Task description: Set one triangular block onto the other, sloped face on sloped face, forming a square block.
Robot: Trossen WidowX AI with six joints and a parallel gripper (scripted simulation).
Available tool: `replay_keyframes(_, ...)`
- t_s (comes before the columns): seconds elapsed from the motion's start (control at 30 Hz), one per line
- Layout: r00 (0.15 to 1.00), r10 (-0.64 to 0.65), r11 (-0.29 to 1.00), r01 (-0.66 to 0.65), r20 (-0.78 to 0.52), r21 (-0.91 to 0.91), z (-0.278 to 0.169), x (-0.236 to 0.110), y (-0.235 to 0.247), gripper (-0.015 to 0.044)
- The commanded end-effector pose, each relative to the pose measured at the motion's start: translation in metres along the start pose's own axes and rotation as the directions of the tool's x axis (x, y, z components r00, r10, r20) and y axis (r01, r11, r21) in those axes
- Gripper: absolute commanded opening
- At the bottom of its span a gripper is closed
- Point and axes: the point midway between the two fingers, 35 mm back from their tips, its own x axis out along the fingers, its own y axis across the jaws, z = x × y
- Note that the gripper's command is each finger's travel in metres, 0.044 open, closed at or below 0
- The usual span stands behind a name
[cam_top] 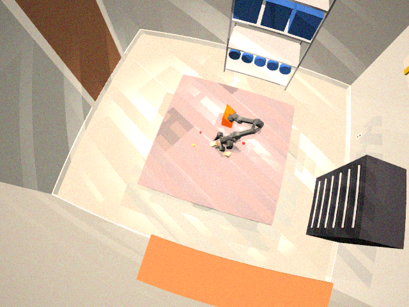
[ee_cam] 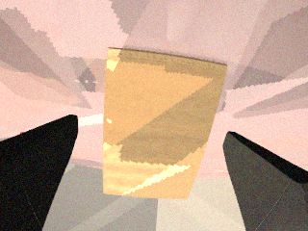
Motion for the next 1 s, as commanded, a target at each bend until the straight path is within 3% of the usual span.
replay_keyframes(0.0,1.000,0.000,1.000,0.000,0.000,0.000,0.000,0.000,0.000,0.0309)
replay_keyframes(0.17,1.000,0.000,1.000,0.000,0.000,0.000,0.000,0.000,0.000,0.0177)
replay_keyframes(0.4,1.000,0.000,1.000,0.000,0.000,0.000,0.000,0.000,0.000,0.0131)
replay_keyframes(0.57,1.000,0.001,1.000,-0.001,0.000,0.000,-0.002,-0.002,-0.001,0.0000)
replay_keyframes(0.97,1.000,0.003,1.000,-0.003,-0.003,-0.001,-0.043,-0.037,-0.006,0.0000)
